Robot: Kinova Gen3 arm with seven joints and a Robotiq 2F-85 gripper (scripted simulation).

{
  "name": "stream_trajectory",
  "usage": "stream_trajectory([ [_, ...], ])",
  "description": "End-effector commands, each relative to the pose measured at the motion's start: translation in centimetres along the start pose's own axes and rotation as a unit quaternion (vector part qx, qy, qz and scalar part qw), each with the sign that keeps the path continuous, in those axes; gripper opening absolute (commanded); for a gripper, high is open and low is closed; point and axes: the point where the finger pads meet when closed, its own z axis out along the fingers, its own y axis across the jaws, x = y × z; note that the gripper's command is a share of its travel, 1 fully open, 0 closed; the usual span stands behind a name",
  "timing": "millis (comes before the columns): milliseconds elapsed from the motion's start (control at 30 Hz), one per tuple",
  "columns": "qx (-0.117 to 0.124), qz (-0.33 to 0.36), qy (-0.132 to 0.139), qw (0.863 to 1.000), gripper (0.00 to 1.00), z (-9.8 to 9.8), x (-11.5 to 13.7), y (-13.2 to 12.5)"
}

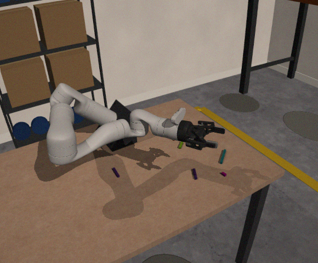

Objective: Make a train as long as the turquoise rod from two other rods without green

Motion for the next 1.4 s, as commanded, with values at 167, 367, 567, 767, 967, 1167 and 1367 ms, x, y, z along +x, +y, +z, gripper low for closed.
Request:
stream_trajectory([
  [167,-0.033,0.091,-0.046,0.994,1.0,2.6,0.5,-3.5],
  [367,-0.057,0.143,-0.086,0.984,1.0,3.3,-0.2,-5.4],
  [567,-0.09,0.215,-0.16,0.959,1.0,3.1,-2.1,-9.3],
  [767,-0.116,0.265,-0.237,0.927,1.0,1.4,-4.2,-13.7],
  [967,-0.132,0.289,-0.295,0.901,1.0,-0.7,-5.7,-17.2],
  [1167,-0.153,0.308,-0.381,0.858,1.0,-4.9,-7.7,-22.2],
  [1367,-0.171,0.308,-0.461,0.814,1.0,-9.9,-9.1,-26.8],
])
